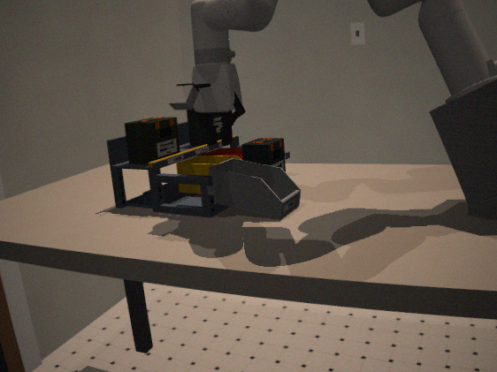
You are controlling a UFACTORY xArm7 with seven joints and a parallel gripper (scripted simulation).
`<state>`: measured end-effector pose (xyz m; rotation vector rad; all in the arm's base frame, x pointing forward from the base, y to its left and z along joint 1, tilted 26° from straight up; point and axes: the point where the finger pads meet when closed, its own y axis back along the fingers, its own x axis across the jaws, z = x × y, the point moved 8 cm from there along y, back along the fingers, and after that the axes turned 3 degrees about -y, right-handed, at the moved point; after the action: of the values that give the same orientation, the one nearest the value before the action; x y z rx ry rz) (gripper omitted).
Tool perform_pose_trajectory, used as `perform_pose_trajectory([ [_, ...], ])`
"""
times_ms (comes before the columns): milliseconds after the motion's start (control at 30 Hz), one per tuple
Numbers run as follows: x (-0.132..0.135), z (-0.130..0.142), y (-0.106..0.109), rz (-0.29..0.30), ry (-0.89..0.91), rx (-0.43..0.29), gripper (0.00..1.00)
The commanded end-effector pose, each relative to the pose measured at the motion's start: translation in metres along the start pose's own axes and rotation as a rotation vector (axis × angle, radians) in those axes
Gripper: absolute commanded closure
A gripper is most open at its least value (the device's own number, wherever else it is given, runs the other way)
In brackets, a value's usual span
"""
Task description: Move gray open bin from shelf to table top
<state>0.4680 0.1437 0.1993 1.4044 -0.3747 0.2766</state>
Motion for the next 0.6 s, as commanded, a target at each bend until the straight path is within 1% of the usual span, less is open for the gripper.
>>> perform_pose_trajectory([
  [0, 0.0009, -0.0006, 0.0006, 0.002, 0.000, 0.002, 0.67],
  [100, 0.0009, -0.0006, 0.0006, 0.002, 0.000, 0.002, 0.67],
  [267, 0.0007, -0.0006, -0.0093, 0.002, 0.000, 0.002, 0.67],
  [567, 0.0007, -0.0006, -0.0093, 0.002, 0.000, 0.002, 0.67],
])
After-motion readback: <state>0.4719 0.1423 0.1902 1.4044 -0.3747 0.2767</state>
